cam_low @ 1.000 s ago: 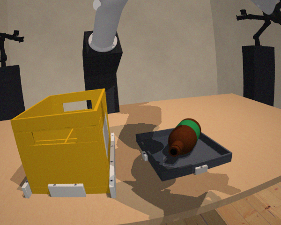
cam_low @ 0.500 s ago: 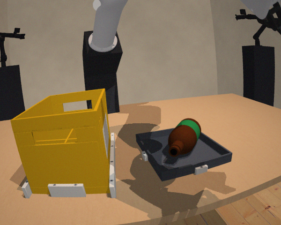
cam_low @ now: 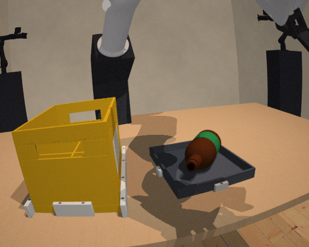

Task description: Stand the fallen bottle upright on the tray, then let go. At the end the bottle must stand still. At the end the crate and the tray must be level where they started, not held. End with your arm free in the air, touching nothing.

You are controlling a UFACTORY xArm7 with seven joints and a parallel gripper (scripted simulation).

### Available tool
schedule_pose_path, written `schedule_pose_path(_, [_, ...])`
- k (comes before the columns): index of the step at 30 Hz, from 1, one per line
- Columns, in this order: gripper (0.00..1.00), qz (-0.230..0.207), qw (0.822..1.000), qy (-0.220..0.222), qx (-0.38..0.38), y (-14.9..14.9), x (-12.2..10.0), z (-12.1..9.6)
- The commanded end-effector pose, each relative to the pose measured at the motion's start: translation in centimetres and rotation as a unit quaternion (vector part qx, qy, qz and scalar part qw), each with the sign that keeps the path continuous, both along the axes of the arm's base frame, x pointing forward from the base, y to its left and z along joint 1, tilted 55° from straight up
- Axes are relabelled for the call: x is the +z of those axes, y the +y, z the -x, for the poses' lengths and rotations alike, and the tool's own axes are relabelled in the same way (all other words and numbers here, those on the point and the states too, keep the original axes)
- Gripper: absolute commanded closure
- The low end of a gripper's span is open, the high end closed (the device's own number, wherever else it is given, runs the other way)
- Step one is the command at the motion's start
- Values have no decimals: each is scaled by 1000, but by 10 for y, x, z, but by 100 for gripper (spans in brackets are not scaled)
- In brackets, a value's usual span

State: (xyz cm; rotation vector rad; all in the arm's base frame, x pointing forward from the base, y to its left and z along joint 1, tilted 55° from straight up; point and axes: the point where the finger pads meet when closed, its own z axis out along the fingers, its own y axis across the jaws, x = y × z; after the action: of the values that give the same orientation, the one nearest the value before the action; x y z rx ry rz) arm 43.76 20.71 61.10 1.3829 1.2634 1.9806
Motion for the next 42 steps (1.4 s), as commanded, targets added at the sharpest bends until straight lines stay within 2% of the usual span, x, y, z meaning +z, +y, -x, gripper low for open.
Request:
schedule_pose_path(1, [0, 2, 1000, -2, -1, -1, 1, 1])
schedule_pose_path(3, [0, 28, 1000, -1, -9, -3, -12, 0])
schedule_pose_path(13, [0, 28, 1000, -1, -9, -3, -12, 0])
schedule_pose_path(15, [0, 54, 998, 0, -17, -6, -25, -1])
schedule_pose_path(25, [0, 54, 998, 0, -17, -6, -25, -1])
schedule_pose_path(27, [0, 81, 996, 2, -23, -9, -38, -1])
schedule_pose_path(40, [0, 81, 996, 2, -23, -9, -38, -1])
schedule_pose_path(42, [0, 108, 994, 4, -29, -11, -51, -1])
